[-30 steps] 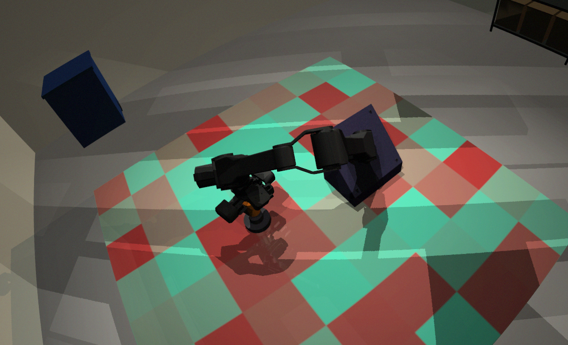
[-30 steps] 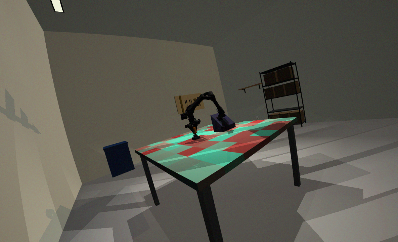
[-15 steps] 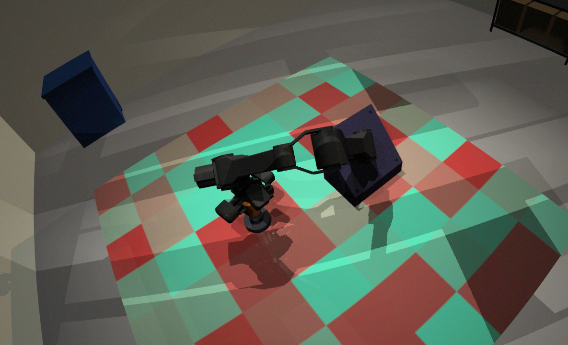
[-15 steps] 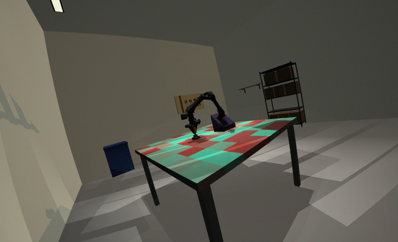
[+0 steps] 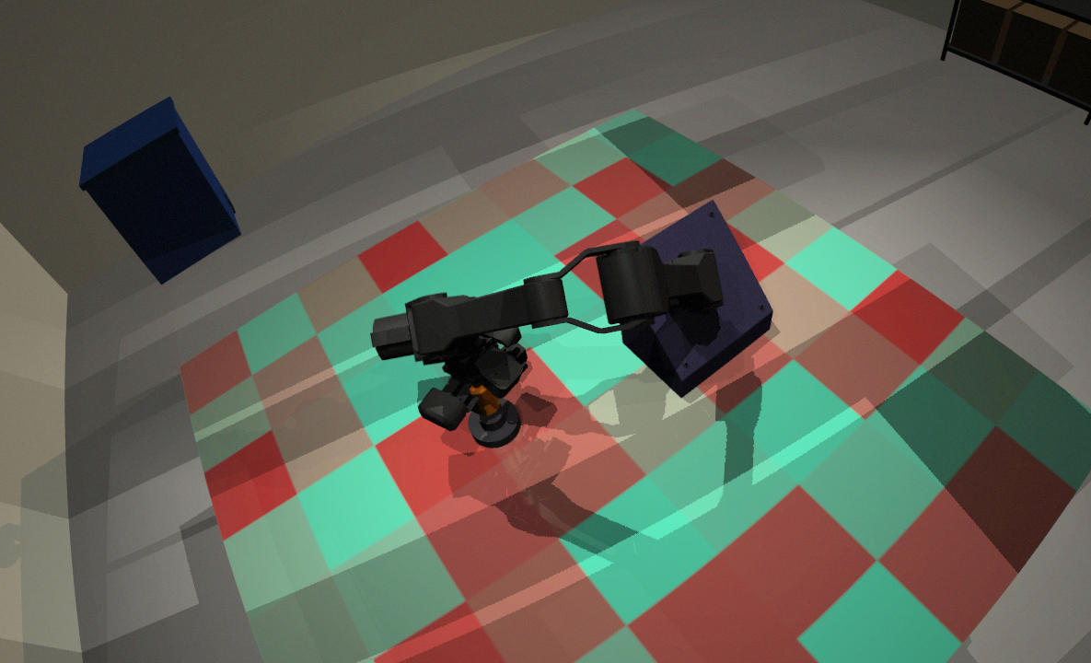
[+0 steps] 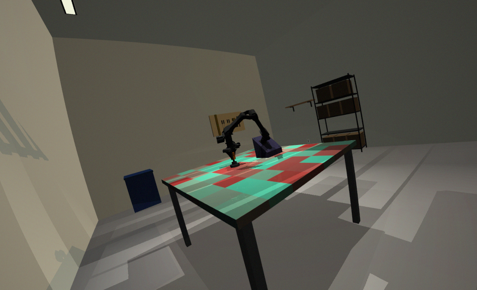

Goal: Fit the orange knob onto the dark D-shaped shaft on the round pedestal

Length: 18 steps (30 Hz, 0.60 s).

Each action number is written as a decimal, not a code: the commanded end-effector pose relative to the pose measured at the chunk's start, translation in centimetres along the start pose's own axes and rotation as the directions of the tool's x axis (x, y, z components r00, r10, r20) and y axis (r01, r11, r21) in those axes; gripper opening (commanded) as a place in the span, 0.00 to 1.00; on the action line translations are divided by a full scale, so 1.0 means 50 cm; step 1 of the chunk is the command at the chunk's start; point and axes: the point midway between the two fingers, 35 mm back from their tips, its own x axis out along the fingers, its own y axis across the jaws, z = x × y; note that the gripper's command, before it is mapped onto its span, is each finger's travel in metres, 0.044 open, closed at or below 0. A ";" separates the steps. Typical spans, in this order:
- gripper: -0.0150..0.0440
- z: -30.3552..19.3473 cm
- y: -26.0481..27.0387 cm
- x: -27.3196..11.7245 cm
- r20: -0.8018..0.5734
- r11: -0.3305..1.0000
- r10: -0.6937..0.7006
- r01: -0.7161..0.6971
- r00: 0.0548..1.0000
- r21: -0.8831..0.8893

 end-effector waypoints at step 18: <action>0.25 0.002 0.004 -0.001 -0.005 1.000 -0.001 0.001 1.000 -0.024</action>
